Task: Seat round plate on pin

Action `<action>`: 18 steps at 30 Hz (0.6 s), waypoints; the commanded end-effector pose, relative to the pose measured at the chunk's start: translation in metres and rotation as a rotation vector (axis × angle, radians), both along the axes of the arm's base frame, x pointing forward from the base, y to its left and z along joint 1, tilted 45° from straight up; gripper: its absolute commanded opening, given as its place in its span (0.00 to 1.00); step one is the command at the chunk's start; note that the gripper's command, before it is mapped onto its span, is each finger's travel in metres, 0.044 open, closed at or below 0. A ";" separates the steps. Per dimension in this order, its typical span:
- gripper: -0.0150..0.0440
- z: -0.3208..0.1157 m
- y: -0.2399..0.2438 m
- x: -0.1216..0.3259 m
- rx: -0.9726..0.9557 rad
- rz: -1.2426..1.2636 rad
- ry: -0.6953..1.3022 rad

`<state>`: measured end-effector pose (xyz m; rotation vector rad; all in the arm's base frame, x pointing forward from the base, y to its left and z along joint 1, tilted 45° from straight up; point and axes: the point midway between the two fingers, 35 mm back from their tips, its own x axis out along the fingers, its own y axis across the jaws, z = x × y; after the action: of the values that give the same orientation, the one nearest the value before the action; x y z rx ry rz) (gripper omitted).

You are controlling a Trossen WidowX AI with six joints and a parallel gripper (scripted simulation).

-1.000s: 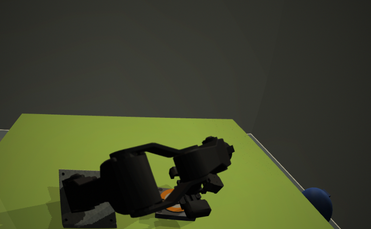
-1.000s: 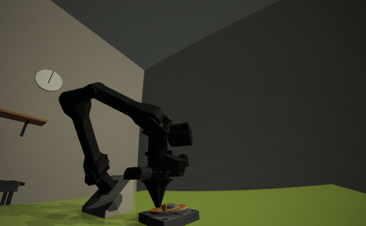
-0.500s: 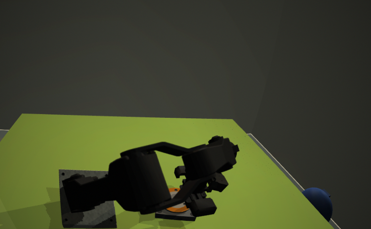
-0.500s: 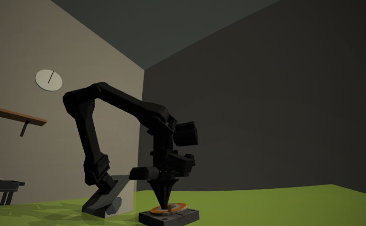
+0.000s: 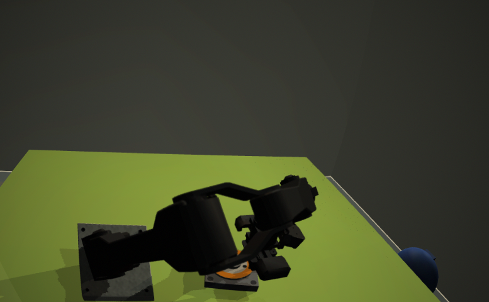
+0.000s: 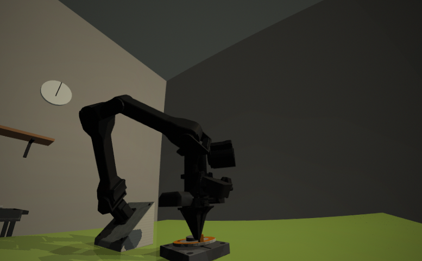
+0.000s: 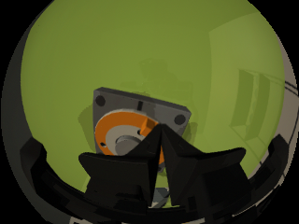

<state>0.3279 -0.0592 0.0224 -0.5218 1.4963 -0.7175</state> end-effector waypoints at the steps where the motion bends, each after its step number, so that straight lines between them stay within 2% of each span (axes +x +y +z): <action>1: 0.25 -0.003 0.003 0.003 0.005 -0.002 0.000; 18: 0.25 -0.009 0.009 0.010 0.006 -0.002 0.000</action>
<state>0.3365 -0.0519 0.0159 -0.5208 1.4953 -0.7154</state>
